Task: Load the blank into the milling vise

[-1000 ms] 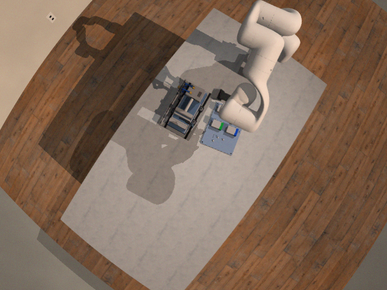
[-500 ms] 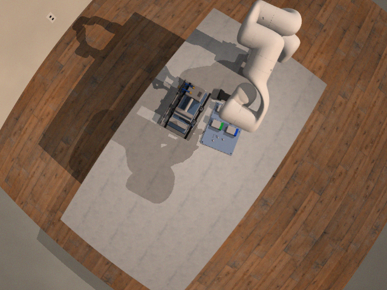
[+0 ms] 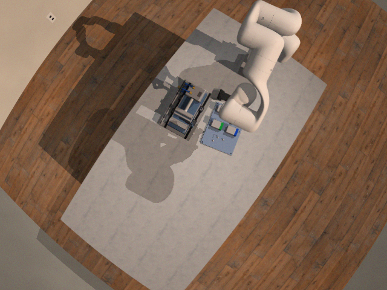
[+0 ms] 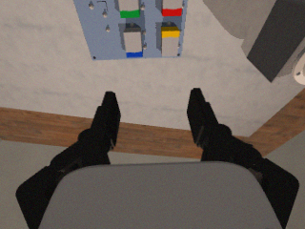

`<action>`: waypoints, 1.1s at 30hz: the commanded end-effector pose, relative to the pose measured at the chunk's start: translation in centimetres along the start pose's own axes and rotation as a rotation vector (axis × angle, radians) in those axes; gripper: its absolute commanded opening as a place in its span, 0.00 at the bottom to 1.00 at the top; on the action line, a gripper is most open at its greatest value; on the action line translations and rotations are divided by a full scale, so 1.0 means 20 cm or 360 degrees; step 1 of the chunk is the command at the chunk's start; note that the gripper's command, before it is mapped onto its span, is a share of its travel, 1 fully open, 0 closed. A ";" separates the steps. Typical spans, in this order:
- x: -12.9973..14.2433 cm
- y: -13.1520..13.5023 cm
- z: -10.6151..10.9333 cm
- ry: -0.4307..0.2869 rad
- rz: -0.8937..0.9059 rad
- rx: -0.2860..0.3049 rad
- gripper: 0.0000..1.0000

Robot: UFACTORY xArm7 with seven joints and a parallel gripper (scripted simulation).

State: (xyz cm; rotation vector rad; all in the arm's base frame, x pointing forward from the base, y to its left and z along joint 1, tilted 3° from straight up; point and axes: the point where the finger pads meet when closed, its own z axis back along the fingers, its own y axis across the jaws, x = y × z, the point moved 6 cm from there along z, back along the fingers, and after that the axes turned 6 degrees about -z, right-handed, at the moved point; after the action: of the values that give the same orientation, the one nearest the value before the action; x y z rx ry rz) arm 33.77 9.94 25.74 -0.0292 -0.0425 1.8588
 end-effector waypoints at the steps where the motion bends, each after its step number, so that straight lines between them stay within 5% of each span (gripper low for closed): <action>1: 0.00 0.00 0.01 0.0001 0.0000 -0.0005 0.75; 10: 0.00 0.00 0.01 0.0001 0.0000 -0.0005 0.75; 20: -0.05 -0.06 -0.23 0.0003 -0.0013 -0.0004 0.75; 27: -0.05 -0.06 -0.23 0.0003 -0.0013 -0.0004 0.75; 33: -0.08 -0.10 -0.37 0.0003 -0.0013 -0.0004 0.75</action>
State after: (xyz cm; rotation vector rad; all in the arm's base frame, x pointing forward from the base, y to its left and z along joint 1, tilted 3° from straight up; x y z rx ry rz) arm 35.81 9.21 19.99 -0.0309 -0.0423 1.8509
